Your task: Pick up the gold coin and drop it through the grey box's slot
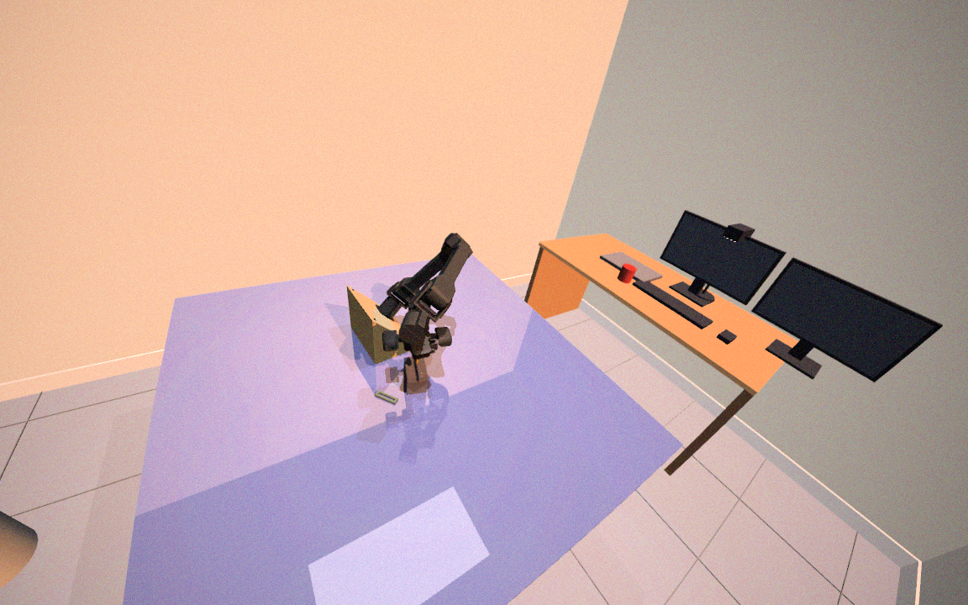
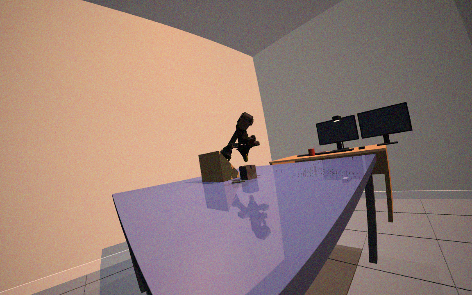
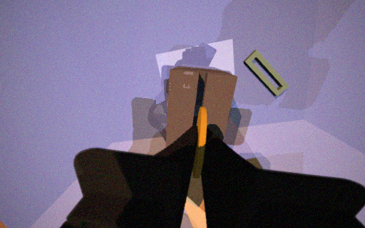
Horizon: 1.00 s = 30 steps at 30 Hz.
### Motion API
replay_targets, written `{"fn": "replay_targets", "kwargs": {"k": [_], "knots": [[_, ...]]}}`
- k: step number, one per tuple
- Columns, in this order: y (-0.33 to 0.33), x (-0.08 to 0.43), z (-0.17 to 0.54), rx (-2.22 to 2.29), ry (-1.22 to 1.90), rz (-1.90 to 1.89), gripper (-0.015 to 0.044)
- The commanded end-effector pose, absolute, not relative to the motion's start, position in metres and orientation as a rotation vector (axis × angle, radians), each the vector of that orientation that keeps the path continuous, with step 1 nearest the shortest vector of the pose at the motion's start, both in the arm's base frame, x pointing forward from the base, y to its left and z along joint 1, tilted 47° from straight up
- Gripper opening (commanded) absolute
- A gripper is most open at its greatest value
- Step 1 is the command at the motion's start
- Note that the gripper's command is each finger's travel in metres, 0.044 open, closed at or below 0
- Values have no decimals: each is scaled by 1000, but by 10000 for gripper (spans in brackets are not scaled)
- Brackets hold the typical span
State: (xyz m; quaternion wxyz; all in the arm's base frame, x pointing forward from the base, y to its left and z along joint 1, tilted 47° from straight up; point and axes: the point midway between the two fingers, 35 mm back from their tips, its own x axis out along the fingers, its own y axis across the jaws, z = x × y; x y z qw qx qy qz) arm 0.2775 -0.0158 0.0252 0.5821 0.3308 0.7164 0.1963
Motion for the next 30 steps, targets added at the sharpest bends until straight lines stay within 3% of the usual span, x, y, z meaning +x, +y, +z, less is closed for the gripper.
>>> {"fn": "replay_targets", "kwargs": {"k": [1, 30], "knots": [[-14, 277, 23, 777, 1677, 457, 0], [-8, 275, 18, 783, 1680, 452, 0]]}}
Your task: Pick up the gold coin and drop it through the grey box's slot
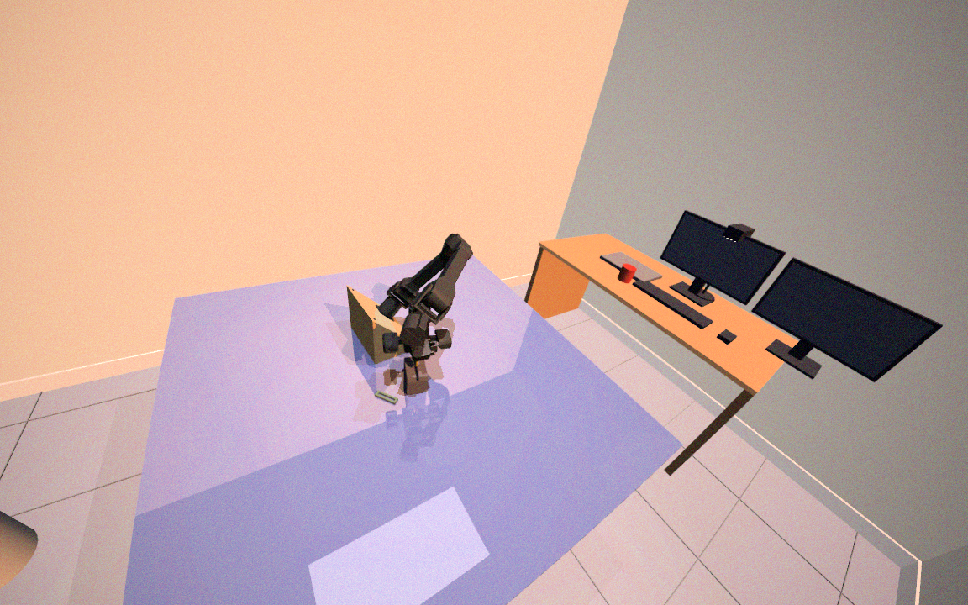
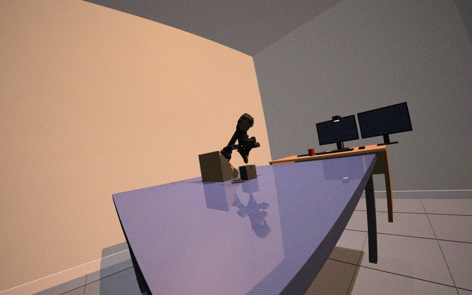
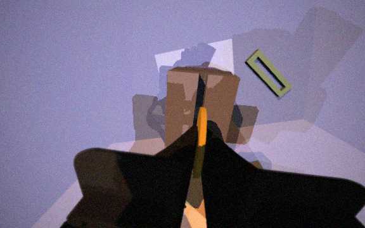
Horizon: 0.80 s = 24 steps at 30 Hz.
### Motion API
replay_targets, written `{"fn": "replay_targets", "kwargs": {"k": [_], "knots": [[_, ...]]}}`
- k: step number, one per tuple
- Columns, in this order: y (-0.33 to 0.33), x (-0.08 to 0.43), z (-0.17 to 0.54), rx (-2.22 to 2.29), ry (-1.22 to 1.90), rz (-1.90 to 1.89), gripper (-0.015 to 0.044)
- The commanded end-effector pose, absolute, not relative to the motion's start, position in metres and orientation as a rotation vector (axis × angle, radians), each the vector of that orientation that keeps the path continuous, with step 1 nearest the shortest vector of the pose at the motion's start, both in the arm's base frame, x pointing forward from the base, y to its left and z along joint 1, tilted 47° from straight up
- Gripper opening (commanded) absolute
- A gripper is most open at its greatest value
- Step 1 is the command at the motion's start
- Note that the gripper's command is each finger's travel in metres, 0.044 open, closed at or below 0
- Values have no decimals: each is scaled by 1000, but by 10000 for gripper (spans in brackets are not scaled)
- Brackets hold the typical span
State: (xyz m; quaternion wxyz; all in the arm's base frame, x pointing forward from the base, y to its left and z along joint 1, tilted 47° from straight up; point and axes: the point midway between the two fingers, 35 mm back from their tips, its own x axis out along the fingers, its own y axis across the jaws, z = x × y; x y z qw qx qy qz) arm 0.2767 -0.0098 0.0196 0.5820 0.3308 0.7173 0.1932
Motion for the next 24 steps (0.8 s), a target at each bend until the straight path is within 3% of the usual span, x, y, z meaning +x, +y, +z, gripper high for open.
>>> {"fn": "replay_targets", "kwargs": {"k": [1, 24], "knots": [[-7, 275, 18, 783, 1680, 452, 0], [-3, 274, 14, 782, 1679, 453, 0]]}}
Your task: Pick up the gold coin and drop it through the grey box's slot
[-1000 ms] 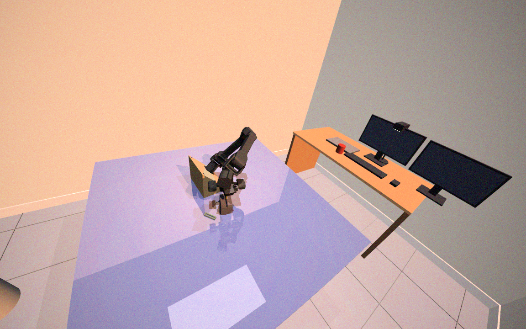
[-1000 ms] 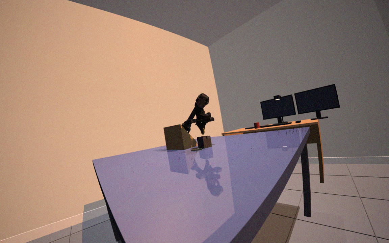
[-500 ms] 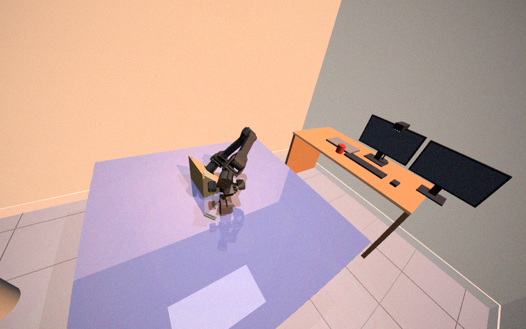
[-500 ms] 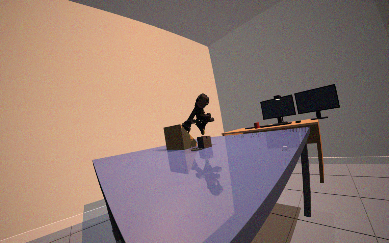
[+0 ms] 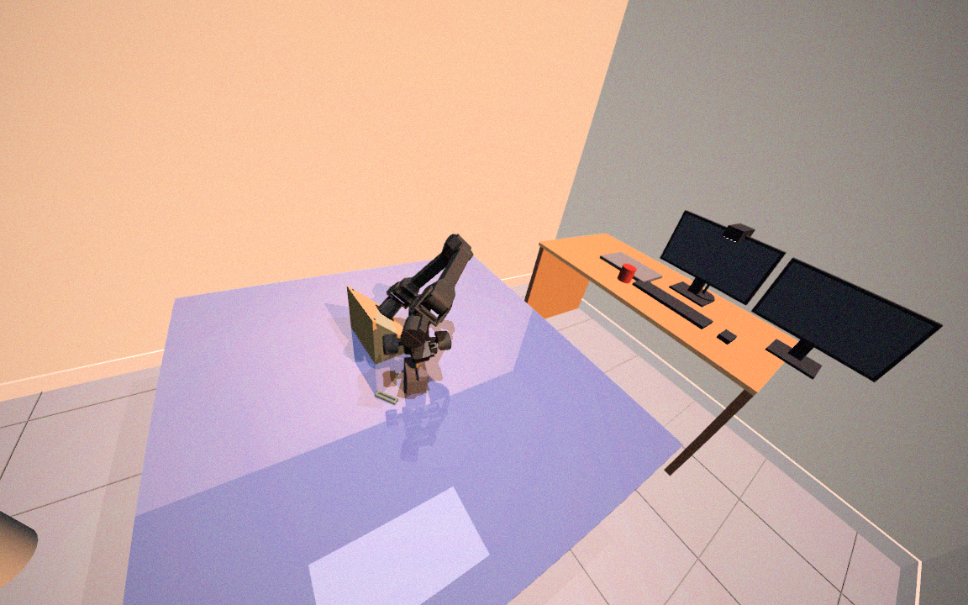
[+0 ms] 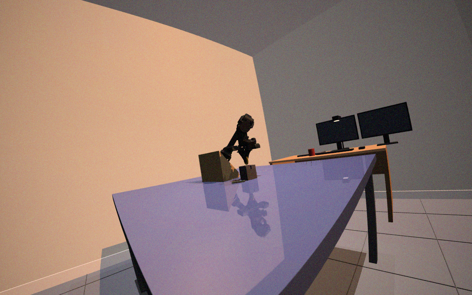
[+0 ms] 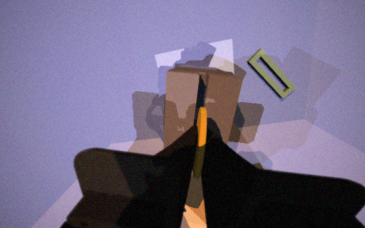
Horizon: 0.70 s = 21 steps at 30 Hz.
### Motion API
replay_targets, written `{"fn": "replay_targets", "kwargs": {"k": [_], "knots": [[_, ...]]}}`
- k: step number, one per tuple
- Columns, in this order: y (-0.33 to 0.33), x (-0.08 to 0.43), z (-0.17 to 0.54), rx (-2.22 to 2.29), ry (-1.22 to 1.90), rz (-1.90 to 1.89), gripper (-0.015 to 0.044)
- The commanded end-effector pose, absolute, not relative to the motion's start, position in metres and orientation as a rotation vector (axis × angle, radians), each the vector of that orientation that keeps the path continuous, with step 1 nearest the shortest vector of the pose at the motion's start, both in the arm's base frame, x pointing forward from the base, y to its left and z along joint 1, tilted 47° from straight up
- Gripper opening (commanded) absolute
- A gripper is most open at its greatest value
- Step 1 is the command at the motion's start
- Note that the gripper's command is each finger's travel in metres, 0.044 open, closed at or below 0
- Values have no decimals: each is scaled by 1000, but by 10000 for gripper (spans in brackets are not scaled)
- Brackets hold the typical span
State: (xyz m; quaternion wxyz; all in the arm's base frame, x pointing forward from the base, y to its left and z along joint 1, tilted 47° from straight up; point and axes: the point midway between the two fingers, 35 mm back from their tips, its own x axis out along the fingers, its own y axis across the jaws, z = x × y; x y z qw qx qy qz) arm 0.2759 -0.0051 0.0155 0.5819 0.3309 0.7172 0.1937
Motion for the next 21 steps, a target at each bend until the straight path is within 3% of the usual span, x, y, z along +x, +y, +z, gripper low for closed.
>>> {"fn": "replay_targets", "kwargs": {"k": [1, 9, 15, 21], "knots": [[-3, 274, 14, 782, 1679, 453, 0], [-1, 274, 12, 782, 1680, 453, 0], [-4, 276, 14, 773, 1675, 452, 157], [-4, 276, 14, 773, 1675, 452, 161]]}}
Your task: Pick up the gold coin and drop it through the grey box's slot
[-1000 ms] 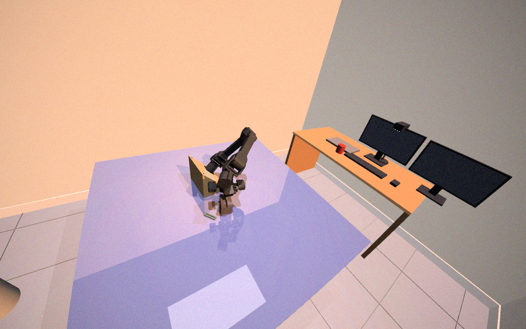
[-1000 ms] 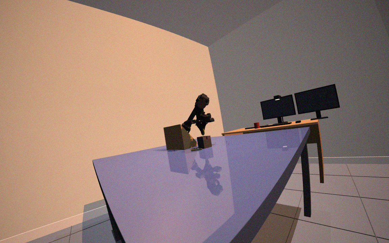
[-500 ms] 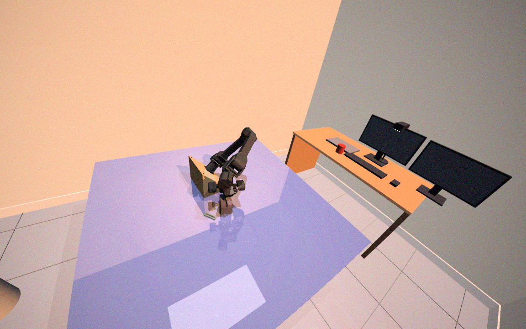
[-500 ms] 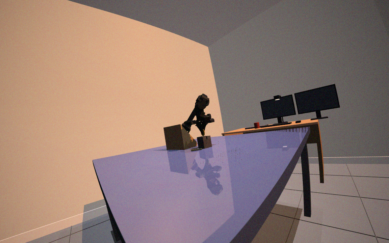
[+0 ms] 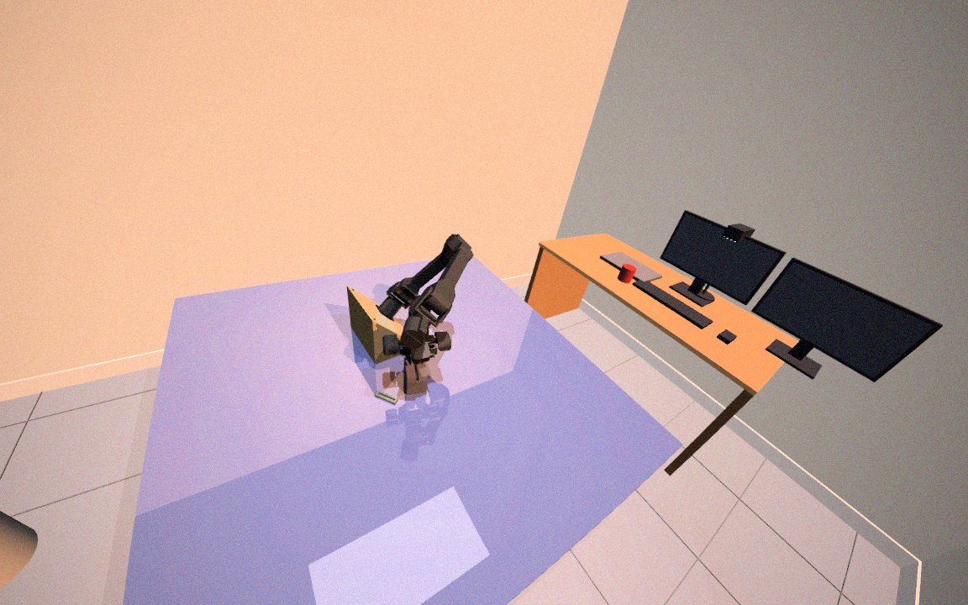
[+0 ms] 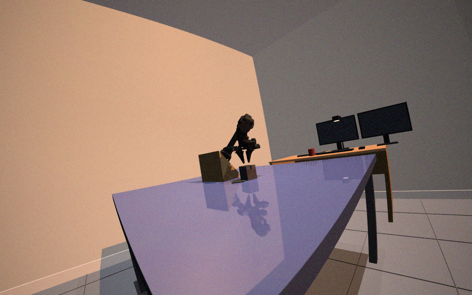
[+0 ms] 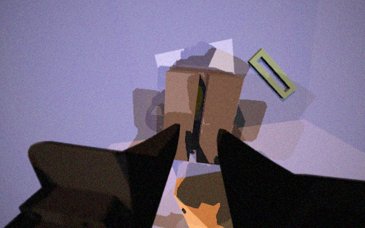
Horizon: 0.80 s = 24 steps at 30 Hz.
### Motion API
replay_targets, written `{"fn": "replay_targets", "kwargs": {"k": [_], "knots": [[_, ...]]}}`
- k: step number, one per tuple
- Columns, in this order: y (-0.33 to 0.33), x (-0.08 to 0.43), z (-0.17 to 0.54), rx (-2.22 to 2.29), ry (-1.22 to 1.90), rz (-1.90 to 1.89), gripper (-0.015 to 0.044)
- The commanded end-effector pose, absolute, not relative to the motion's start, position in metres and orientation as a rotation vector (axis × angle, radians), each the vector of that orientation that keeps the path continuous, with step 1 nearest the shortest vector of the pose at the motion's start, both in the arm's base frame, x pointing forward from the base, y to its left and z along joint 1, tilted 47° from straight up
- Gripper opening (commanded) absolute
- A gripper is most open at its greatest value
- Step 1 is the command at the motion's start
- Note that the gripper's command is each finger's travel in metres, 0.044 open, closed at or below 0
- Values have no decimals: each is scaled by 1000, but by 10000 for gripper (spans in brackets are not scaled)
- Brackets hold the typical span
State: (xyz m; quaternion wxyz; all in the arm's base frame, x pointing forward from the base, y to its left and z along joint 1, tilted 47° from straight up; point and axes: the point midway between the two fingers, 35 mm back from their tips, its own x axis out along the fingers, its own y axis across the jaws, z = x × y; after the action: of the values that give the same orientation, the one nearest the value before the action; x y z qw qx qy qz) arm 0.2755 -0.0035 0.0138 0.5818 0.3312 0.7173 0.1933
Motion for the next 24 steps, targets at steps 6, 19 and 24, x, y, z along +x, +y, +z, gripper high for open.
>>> {"fn": "replay_targets", "kwargs": {"k": [6, 19, 24], "knots": [[-8, 276, 18, 773, 1675, 451, 239], [-46, 277, 58, 784, 1679, 454, 440], [-46, 277, 58, 784, 1679, 454, 440]]}}
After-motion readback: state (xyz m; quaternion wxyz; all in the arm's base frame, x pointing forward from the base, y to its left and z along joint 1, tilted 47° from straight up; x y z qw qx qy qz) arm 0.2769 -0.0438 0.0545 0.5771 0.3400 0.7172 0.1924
